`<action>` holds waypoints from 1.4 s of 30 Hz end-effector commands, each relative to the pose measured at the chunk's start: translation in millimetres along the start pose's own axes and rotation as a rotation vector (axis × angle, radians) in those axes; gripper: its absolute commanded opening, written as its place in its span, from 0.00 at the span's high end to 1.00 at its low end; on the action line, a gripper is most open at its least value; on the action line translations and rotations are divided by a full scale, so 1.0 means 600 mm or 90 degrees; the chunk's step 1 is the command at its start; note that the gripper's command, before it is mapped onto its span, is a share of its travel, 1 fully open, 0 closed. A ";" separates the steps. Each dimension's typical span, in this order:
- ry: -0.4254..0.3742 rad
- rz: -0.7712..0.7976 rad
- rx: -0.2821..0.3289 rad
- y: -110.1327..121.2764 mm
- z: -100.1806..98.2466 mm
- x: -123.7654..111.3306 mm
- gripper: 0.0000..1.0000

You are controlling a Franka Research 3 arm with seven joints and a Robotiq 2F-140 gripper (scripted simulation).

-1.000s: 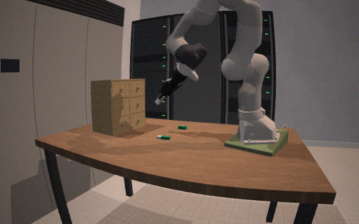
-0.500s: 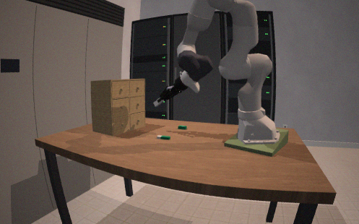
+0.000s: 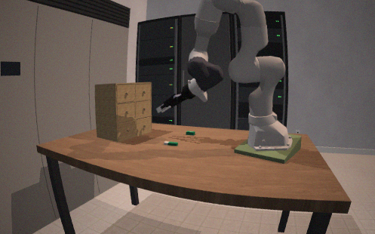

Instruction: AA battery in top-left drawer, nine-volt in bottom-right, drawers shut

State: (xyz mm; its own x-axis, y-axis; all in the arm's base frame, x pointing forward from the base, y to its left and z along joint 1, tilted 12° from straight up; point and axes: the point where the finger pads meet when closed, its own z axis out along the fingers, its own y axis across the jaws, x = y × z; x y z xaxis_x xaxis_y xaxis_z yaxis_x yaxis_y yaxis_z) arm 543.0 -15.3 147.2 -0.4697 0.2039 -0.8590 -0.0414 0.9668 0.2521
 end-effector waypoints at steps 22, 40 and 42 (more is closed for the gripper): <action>-0.007 -0.043 -0.005 0.003 0.008 -0.001 0.80; 0.000 -0.029 -0.013 0.001 0.103 0.045 0.80; 0.003 -0.036 -0.019 0.000 0.121 0.053 0.80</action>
State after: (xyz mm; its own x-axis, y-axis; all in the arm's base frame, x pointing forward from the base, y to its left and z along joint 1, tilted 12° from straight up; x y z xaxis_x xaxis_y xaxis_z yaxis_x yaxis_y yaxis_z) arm 586.6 0.9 101.5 -0.4634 0.3058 -0.8317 -0.0178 0.9352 0.3537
